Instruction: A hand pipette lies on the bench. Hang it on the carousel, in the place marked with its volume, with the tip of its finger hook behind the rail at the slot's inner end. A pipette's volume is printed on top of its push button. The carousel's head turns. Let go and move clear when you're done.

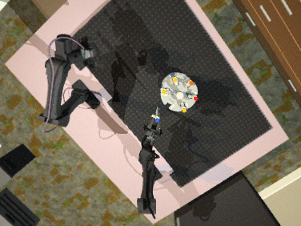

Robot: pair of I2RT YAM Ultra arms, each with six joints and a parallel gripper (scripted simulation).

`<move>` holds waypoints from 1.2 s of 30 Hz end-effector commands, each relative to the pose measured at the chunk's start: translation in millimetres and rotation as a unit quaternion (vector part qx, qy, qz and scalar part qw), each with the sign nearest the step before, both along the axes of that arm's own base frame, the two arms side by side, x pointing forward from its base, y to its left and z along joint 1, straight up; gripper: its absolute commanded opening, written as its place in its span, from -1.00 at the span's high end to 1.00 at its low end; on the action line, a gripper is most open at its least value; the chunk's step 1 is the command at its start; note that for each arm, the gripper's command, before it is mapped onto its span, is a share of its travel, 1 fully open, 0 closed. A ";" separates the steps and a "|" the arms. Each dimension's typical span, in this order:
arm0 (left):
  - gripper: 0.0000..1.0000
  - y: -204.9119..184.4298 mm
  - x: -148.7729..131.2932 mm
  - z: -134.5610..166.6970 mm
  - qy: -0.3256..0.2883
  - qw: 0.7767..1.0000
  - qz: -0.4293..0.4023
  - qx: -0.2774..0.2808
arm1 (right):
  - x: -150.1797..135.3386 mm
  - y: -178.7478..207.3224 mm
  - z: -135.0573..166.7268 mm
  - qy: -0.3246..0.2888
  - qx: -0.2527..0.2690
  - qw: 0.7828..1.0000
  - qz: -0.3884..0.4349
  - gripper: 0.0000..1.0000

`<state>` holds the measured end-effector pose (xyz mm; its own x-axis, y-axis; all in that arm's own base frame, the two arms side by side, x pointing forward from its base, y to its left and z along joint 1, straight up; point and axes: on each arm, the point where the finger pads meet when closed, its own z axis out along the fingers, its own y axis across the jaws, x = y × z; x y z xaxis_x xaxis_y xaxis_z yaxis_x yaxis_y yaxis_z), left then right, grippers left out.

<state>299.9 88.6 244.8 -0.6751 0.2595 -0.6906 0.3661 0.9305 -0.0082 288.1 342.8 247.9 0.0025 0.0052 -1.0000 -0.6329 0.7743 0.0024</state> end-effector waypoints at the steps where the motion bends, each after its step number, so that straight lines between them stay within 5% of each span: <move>1: -1.00 2.3 3.6 8.0 -0.017 1.000 -0.003 0.002 | 3.5 -3.0 37.2 -0.028 0.037 0.999 -0.003 0.77; 36: -1.00 2.3 3.6 8.0 -0.017 1.000 -0.003 0.002 | 18.1 5.1 21.2 -0.017 0.023 1.000 -0.001 0.77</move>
